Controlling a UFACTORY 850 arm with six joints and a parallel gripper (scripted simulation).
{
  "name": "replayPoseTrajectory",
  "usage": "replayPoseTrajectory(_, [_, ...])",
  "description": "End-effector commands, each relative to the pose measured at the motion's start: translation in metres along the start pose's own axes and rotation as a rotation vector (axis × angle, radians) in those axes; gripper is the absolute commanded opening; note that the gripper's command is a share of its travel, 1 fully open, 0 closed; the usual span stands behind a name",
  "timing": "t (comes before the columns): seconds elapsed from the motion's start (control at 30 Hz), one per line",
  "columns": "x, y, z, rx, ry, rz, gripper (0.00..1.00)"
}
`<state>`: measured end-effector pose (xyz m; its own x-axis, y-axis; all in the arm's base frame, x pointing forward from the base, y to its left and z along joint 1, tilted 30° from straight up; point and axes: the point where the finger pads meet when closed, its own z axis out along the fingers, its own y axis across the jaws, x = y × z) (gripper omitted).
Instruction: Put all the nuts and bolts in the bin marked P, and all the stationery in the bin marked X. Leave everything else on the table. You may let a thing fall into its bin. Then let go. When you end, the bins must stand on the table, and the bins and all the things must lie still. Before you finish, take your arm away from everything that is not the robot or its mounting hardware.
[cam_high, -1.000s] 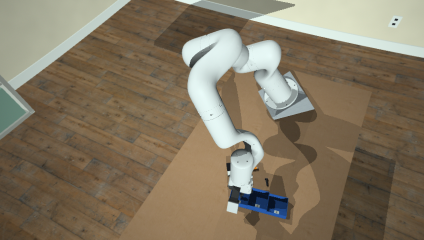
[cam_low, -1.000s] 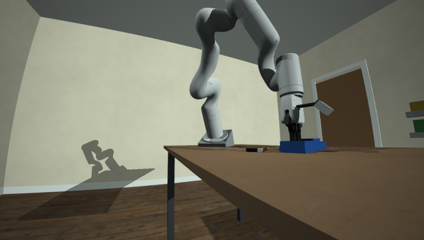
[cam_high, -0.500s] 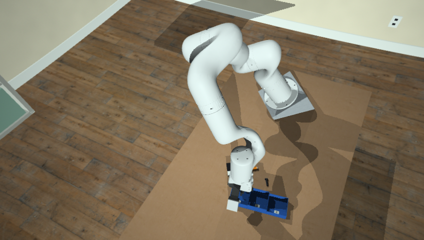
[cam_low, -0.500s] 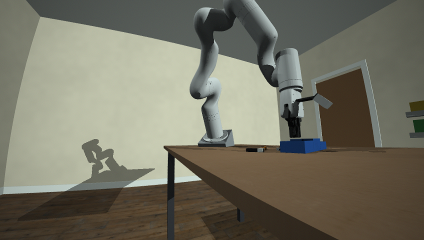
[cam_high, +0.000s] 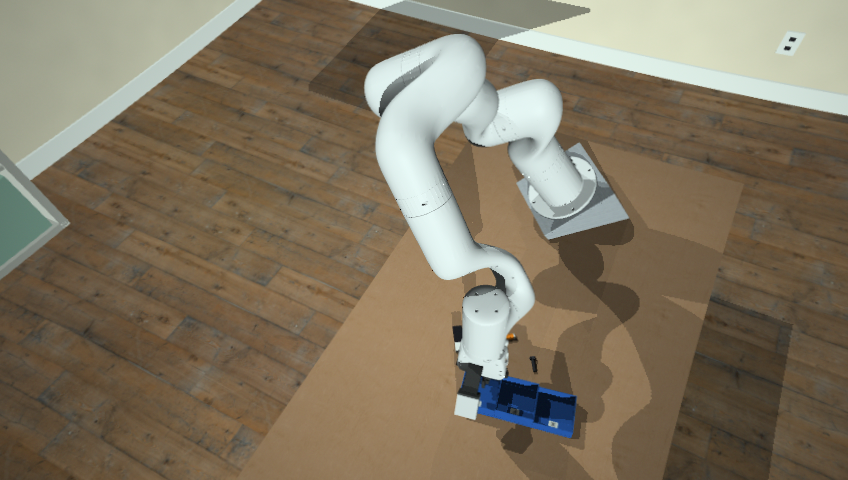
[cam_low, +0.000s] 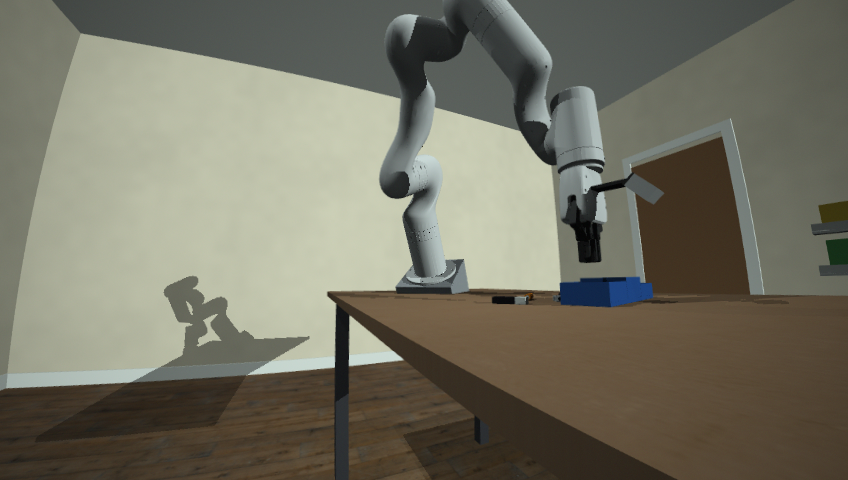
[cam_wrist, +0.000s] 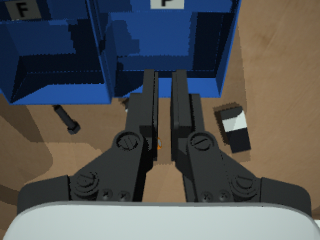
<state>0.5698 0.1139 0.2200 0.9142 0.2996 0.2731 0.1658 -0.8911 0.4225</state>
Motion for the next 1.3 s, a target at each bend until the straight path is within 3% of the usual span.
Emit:
replayPoseTrajectory(0.0, [-0.001, -0.022, -0.001, 0.000, 0.001, 0.000, 0.07])
replayPoseTrajectory(0.47, [-0.005, -0.081, -0.001, 0.001, 0.001, 0.000, 0.07])
replayPoseTrajectory(0.77, [-0.005, -0.081, -0.001, 0.001, 0.001, 0.000, 0.07])
replayPoseTrajectory(1.27, [-0.005, -0.081, 0.033, 0.001, 0.001, 0.000, 0.07])
